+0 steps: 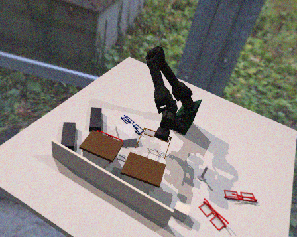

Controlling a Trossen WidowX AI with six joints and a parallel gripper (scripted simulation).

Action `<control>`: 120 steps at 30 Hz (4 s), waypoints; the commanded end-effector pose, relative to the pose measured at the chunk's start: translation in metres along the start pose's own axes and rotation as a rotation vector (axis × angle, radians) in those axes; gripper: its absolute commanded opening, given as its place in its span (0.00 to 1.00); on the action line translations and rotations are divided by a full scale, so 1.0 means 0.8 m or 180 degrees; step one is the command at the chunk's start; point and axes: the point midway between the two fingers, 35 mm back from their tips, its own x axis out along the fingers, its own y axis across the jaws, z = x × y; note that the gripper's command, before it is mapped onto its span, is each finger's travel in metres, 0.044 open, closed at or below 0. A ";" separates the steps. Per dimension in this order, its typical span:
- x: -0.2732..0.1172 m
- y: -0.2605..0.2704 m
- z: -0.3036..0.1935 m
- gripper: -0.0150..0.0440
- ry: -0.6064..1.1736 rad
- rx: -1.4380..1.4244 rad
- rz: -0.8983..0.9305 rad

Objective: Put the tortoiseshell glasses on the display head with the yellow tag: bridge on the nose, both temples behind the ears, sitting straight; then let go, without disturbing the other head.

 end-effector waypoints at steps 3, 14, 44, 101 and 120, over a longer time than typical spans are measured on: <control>0.007 0.002 0.000 0.25 0.0020 -0.0027 0.0018; 0.008 -0.011 0.000 0.25 0.0020 -0.0025 0.0016; 0.009 -0.066 0.000 0.25 0.0020 -0.0019 0.0010; 0.009 -0.173 -0.001 0.25 0.0020 -0.0008 -0.0002; 0.012 -0.195 -0.001 0.25 0.0020 -0.0005 -0.0004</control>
